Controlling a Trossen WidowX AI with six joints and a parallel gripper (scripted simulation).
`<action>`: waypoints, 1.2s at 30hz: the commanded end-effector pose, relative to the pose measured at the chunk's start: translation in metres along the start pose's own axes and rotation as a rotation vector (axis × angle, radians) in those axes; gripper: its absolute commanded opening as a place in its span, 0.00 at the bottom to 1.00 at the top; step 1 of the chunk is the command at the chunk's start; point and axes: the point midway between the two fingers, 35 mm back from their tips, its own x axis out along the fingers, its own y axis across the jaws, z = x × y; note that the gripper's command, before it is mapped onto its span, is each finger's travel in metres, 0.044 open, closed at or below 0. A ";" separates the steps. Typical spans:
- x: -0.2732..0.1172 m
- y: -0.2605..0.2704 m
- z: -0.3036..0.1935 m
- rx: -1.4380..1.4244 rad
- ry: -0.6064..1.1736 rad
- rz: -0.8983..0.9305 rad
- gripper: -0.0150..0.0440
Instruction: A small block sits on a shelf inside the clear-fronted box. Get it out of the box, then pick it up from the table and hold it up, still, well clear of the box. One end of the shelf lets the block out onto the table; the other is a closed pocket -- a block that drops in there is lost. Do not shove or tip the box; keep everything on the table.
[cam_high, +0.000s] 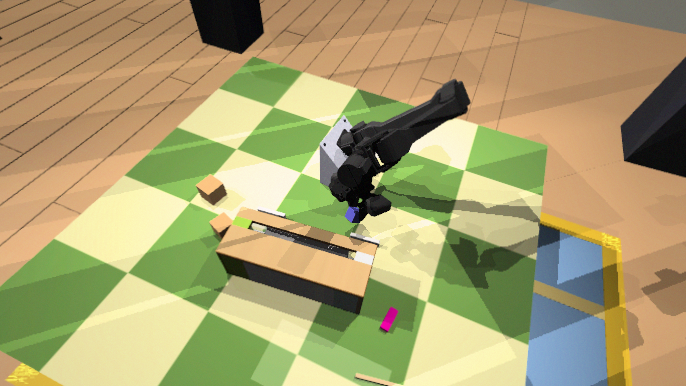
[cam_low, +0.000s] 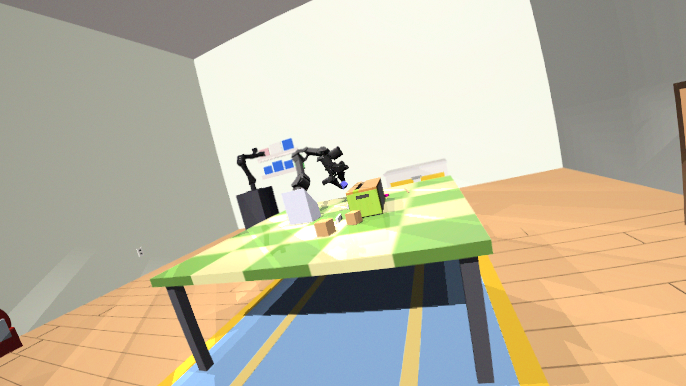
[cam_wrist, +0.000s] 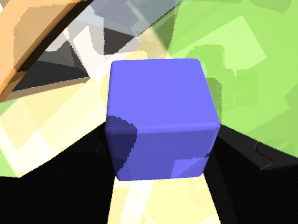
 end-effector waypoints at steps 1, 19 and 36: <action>-0.004 0.001 0.000 0.183 0.005 0.016 0.25; -0.019 0.002 0.000 0.947 0.039 0.065 0.25; -0.034 0.006 0.001 1.665 0.108 0.110 0.25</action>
